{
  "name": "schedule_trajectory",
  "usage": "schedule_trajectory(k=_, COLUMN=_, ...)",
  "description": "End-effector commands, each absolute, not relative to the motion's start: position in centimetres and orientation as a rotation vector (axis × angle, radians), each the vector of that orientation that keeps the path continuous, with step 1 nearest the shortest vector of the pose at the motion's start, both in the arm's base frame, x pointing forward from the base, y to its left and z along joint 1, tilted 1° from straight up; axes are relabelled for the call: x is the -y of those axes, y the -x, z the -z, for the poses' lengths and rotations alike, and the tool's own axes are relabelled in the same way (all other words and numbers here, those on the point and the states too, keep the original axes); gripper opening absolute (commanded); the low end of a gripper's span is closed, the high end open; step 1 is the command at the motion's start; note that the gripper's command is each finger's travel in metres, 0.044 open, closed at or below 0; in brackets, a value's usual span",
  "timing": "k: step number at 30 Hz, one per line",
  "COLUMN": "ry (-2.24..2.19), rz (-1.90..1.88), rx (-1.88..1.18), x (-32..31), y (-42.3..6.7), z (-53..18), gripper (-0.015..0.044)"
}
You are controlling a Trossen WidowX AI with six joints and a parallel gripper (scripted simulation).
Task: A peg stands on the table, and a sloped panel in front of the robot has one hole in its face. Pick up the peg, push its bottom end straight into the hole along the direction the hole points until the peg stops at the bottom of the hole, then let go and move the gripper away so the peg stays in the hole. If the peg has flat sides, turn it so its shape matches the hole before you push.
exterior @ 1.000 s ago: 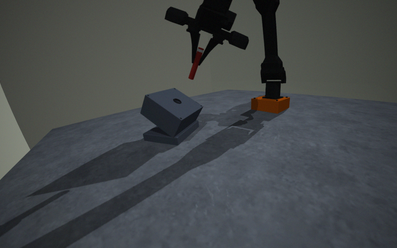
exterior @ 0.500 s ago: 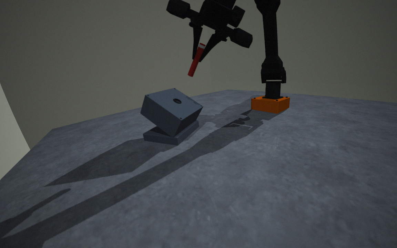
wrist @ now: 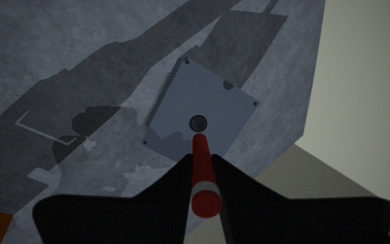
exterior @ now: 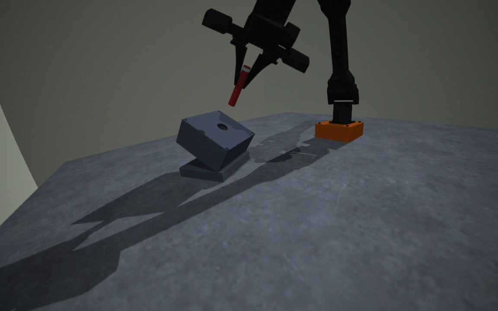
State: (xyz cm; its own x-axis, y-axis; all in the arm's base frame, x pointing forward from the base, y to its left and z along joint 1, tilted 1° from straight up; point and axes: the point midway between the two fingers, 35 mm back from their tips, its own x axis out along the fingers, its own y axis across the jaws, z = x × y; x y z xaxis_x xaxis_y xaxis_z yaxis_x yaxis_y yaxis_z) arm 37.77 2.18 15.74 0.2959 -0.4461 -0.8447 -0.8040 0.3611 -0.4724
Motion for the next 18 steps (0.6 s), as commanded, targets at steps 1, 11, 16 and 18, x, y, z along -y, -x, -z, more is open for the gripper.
schedule_trajectory(k=1, ry=1.283, rz=-0.351, rx=-1.335, x=-1.9, y=-37.9, z=-15.2, gripper=0.0000)
schedule_trajectory(k=11, ry=1.293, rz=-0.348, rx=-1.329, x=-1.6, y=-38.3, z=-14.2, gripper=0.0000)
schedule_trajectory(k=16, ry=1.291, rz=-0.341, rx=-1.327, x=-1.5, y=-38.4, z=-13.8, gripper=0.0000)
schedule_trajectory(k=18, ry=1.290, rz=-0.340, rx=-1.327, x=-1.4, y=-38.4, z=-13.7, gripper=0.0000)
